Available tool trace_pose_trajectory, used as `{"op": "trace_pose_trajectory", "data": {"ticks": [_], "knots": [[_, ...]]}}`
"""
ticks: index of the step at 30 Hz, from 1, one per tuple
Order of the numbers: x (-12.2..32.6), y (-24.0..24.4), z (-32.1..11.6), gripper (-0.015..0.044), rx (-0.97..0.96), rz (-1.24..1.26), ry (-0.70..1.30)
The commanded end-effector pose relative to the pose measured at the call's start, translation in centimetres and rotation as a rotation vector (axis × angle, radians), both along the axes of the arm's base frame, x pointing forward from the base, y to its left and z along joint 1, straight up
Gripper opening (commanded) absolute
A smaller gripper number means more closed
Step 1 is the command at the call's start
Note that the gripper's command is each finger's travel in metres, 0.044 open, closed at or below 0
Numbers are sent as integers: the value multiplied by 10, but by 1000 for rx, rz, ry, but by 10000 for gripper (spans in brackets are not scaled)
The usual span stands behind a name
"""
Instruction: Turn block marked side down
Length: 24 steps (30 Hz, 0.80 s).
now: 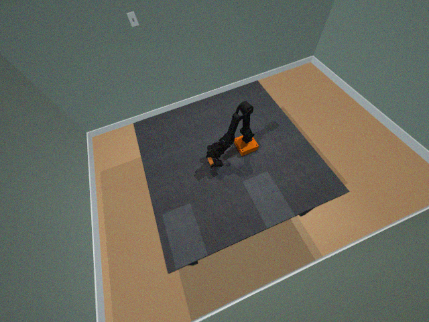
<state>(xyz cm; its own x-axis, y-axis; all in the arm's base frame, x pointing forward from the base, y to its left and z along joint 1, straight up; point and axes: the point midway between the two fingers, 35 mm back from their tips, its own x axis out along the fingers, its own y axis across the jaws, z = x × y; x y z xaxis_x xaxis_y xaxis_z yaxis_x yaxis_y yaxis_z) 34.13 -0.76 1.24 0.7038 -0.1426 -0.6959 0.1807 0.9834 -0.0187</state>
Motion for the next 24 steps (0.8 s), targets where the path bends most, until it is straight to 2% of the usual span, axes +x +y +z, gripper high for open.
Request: {"op": "trace_pose_trajectory", "data": {"ticks": [1,14,24], "knots": [[-35,0,53,440,64,-20,199],[-34,0,54,440,65,-20,206],[-9,-3,69,440,114,-17,529]]}}
